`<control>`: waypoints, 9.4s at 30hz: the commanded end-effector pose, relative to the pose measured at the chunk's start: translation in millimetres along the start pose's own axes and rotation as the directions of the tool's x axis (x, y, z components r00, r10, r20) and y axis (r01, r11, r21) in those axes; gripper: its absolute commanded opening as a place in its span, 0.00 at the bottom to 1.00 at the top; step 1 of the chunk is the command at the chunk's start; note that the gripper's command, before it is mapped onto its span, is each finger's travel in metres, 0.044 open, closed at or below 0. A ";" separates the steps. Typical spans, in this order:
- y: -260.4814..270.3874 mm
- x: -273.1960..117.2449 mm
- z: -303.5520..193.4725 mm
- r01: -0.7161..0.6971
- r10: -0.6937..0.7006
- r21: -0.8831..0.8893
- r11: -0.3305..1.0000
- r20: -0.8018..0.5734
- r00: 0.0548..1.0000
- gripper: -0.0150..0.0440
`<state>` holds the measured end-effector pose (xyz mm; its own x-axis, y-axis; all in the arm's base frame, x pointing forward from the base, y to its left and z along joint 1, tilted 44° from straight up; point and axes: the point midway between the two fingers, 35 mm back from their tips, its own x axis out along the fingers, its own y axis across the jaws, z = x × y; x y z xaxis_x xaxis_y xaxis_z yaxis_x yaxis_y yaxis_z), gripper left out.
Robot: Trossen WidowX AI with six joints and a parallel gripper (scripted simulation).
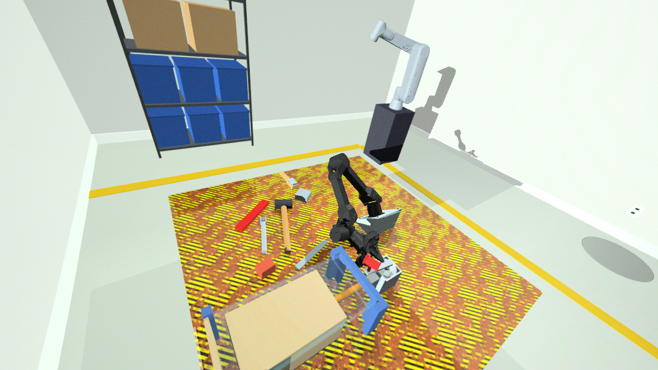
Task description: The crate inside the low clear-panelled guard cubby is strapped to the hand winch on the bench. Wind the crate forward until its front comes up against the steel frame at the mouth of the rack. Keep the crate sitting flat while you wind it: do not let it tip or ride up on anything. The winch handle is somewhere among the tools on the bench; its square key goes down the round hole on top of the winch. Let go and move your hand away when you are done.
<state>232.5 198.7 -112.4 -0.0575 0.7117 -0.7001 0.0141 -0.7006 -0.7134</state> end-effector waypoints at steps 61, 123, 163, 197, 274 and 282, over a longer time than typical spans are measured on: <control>-4.1 0.0 0.2 0.000 0.000 0.000 1.000 0.000 1.000 0.66; -96.7 -108.3 0.8 -0.017 0.017 -0.011 1.000 -0.014 1.000 0.66; -70.7 -46.2 -3.4 -0.164 0.569 0.976 -0.143 0.217 0.794 1.00; -61.6 -10.0 4.1 0.901 0.936 0.263 -0.345 0.161 0.312 1.00; -10.0 -6.0 18.0 0.614 0.999 -0.788 -0.028 -0.008 0.036 1.00; -0.7 -5.7 17.9 0.615 0.999 -0.788 -0.028 -0.008 0.036 1.00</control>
<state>214.9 199.4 -103.4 0.0199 -0.6704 -0.7417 0.7555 0.4960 -0.4281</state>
